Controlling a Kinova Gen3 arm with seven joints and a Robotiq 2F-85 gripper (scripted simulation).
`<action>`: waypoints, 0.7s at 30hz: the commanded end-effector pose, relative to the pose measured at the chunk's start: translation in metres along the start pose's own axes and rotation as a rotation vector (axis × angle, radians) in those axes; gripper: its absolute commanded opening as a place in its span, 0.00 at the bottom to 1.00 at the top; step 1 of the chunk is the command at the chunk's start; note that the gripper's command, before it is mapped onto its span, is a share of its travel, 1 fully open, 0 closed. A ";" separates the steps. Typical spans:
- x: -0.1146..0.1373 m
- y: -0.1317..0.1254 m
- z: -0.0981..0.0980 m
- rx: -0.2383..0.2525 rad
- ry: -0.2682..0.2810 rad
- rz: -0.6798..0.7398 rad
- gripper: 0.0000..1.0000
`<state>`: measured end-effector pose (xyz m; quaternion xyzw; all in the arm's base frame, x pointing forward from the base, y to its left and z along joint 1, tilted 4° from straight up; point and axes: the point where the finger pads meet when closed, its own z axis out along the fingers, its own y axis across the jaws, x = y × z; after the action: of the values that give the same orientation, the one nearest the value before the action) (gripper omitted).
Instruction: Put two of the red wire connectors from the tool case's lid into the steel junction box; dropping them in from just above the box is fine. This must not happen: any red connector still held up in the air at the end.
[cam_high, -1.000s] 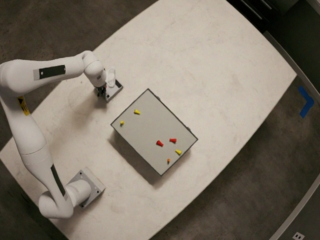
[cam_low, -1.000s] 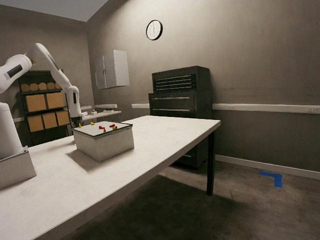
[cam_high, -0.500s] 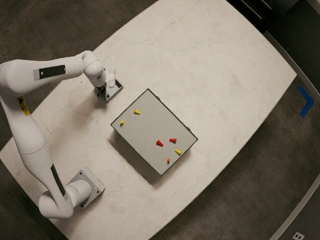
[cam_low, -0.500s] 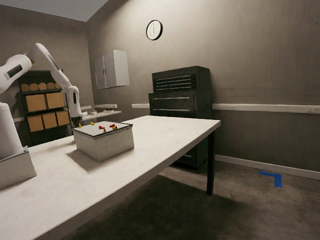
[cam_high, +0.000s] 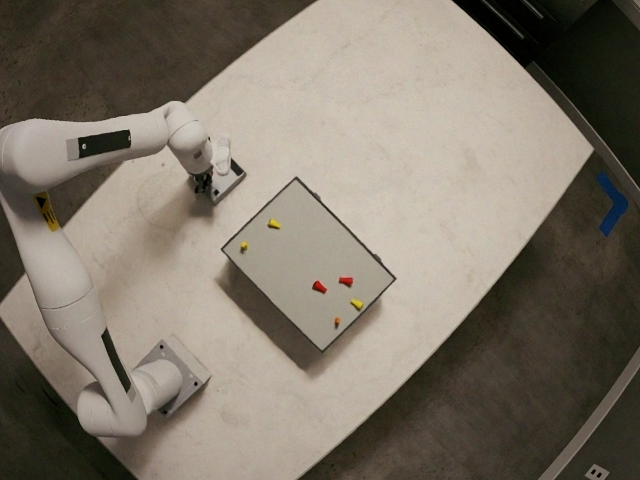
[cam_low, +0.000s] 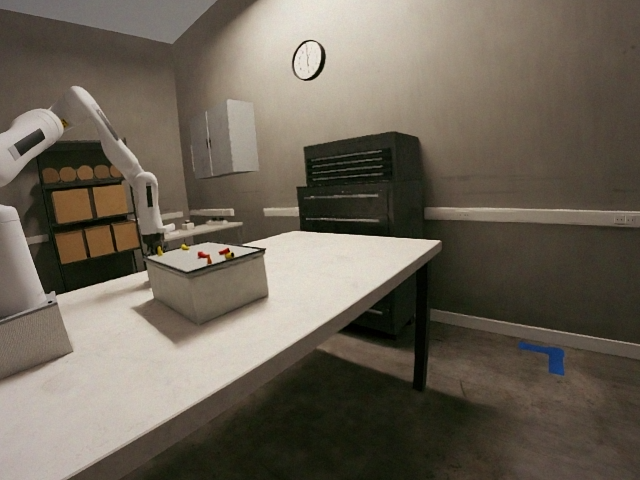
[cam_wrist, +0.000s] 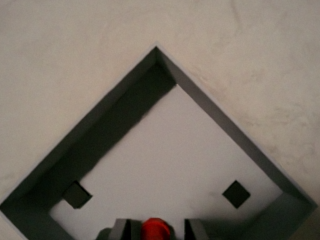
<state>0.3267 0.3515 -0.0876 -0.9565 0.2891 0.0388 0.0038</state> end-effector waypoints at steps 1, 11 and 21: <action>0.000 -0.001 -0.001 0.002 0.000 0.000 0.37; 0.000 -0.001 -0.001 0.002 0.000 0.000 0.37; 0.000 -0.001 -0.021 0.002 0.000 0.000 0.37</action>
<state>0.3264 0.3485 -0.0803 -0.9562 0.2898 0.0400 0.0002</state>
